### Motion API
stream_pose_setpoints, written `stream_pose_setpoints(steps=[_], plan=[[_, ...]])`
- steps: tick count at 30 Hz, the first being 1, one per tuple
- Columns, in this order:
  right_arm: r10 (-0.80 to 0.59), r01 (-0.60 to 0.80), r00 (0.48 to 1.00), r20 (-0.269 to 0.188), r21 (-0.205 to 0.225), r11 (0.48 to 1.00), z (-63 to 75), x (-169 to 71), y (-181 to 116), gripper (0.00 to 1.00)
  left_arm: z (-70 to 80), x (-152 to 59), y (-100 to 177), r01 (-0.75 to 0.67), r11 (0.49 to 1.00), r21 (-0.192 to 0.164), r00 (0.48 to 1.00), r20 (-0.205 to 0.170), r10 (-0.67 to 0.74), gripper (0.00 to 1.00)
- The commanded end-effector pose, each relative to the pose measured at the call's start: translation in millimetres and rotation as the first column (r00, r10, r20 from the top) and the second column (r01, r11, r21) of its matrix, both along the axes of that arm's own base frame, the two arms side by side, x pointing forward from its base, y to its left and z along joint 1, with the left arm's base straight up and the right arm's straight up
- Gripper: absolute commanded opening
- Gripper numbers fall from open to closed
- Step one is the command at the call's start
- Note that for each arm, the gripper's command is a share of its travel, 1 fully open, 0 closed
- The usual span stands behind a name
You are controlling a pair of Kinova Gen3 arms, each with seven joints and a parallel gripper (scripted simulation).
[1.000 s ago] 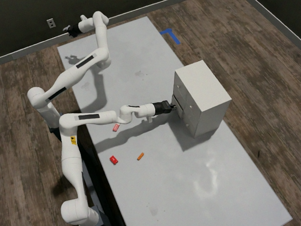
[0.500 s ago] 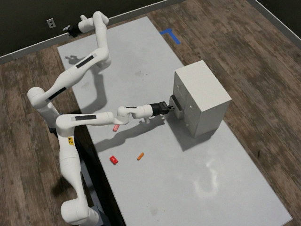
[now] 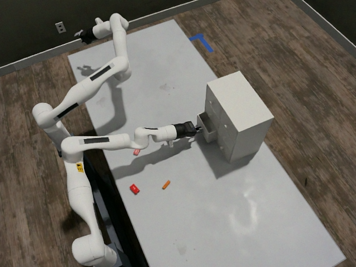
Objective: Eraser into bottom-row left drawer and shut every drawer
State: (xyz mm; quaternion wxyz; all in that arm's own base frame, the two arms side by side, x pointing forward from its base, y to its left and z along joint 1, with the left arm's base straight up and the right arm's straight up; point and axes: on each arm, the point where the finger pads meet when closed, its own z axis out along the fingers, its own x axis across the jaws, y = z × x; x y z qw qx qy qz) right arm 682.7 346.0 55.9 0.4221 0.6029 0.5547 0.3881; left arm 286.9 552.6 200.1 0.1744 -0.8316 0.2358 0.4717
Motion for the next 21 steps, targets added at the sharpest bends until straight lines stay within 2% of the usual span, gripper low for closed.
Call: stream_pose_setpoints(steps=[1,21], plan=[[0.0,0.0,1.0,0.002,0.001,1.0,1.5,-2,0,0.37,1.5,0,0,0.0,1.0,0.002,1.0,0.001,0.0,1.0],[0.0,0.0,1.0,0.002,0.001,1.0,1.4,-19,2,0.37,1.5,0,0,0.0,1.0,0.002,1.0,0.001,0.0,1.0]])
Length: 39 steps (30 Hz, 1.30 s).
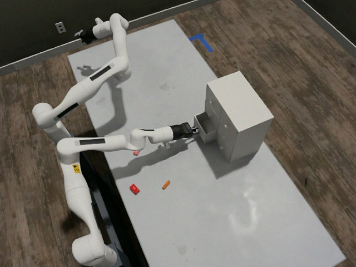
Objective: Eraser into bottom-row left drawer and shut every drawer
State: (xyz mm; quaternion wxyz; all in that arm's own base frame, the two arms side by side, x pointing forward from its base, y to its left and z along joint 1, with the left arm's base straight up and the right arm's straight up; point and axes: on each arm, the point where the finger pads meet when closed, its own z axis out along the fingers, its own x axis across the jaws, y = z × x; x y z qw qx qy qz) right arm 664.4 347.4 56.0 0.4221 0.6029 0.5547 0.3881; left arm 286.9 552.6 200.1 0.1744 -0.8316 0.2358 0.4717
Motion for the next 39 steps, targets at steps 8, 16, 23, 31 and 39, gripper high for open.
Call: stream_pose_setpoints(steps=[8,16,23,31,39], plan=[[0.0,0.0,1.0,0.002,0.001,1.0,1.4,-2.9,0.5,0.37,1.5,0.1,0.2,0.0,1.0,0.002,1.0,0.001,0.0,1.0],[0.0,0.0,1.0,0.002,0.001,1.0,1.4,-3.2,0.5,0.37,1.5,0.1,0.2,0.0,1.0,0.002,1.0,0.001,0.0,1.0],[0.0,0.0,1.0,0.002,0.001,1.0,1.4,-3.2,0.5,0.37,1.5,0.1,0.2,0.0,1.0,0.002,1.0,0.001,0.0,1.0],[0.0,0.0,1.0,0.002,0.001,1.0,1.4,-3.2,0.5,0.49,1.5,0.1,0.2,0.0,1.0,0.002,1.0,0.001,0.0,1.0],[0.0,0.0,1.0,0.002,0.001,1.0,1.4,-3.2,0.5,0.67,1.5,0.1,0.2,0.0,1.0,0.002,1.0,0.001,0.0,1.0]])
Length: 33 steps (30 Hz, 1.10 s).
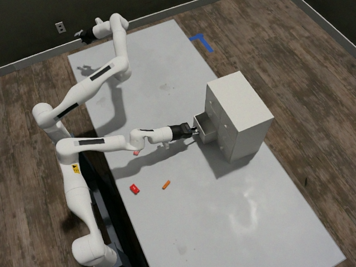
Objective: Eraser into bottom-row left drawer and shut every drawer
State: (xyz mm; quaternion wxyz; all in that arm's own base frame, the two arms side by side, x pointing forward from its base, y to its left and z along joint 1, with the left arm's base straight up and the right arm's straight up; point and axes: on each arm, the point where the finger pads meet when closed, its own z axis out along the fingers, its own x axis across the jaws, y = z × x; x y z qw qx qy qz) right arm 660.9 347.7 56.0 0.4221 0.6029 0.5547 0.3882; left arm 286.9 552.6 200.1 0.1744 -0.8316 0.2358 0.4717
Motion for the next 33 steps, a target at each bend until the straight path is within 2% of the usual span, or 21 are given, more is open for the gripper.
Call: stream_pose_setpoints(steps=[1,8,19,26,29,33], plan=[[0.0,0.0,1.0,0.001,0.001,1.0,1.4,0,0,0.67,1.5,0,0,0.0,1.0,0.002,1.0,0.001,0.0,1.0],[0.0,0.0,1.0,0.001,0.001,1.0,1.3,-3,1,0.67,1.5,0,0,0.0,1.0,0.002,1.0,0.001,0.0,1.0],[0.0,0.0,1.0,0.001,0.001,1.0,1.2,-48,4,0.67,1.5,0,0,0.0,1.0,0.002,1.0,0.001,0.0,1.0],[0.0,0.0,1.0,0.001,0.001,1.0,2.0,-50,4,0.67,1.5,0,0,0.0,1.0,0.002,1.0,0.001,0.0,1.0],[0.0,0.0,1.0,0.001,0.001,1.0,10.6,-56,5,0.67,1.5,0,0,0.0,1.0,0.002,1.0,0.001,0.0,1.0],[0.0,0.0,1.0,0.001,0.001,1.0,36.1,-73,6,0.67,1.5,0,0,0.0,1.0,0.002,1.0,0.001,0.0,1.0]])
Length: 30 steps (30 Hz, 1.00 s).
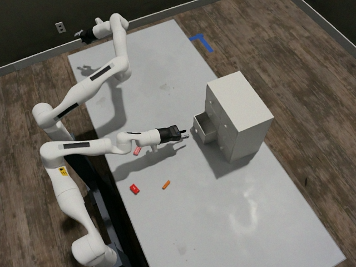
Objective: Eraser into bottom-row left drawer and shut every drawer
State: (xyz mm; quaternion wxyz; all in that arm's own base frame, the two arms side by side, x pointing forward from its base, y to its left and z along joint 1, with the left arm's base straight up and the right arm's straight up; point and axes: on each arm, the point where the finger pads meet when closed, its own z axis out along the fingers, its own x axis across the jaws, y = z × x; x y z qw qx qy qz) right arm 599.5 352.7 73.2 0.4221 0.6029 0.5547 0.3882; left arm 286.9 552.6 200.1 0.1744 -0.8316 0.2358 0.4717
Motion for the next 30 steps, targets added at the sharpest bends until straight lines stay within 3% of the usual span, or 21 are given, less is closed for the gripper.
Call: stream_pose_setpoints(steps=[1,4,7,19,30], plan=[[0.0,0.0,1.0,0.001,0.001,1.0,26.1,-17,2,0.67,1.5,0,0,0.0,1.0,0.002,1.0,0.001,0.0,1.0],[0.0,0.0,1.0,0.001,0.001,1.0,45.0,-29,3,0.67,1.5,0,0,0.0,1.0,0.002,1.0,0.001,0.0,1.0],[0.0,0.0,1.0,0.001,0.001,1.0,55.6,-37,3,0.67,1.5,0,0,0.0,1.0,0.002,1.0,0.001,0.0,1.0],[-0.001,0.001,1.0,-0.003,0.001,1.0,57.6,-38,3,0.67,1.5,0,0,0.0,1.0,0.002,1.0,0.001,0.0,1.0],[-0.006,0.006,0.999,-0.038,0.003,1.0,58.3,-40,1,0.67,1.5,0,0,0.0,1.0,0.002,1.0,0.001,0.0,1.0]])
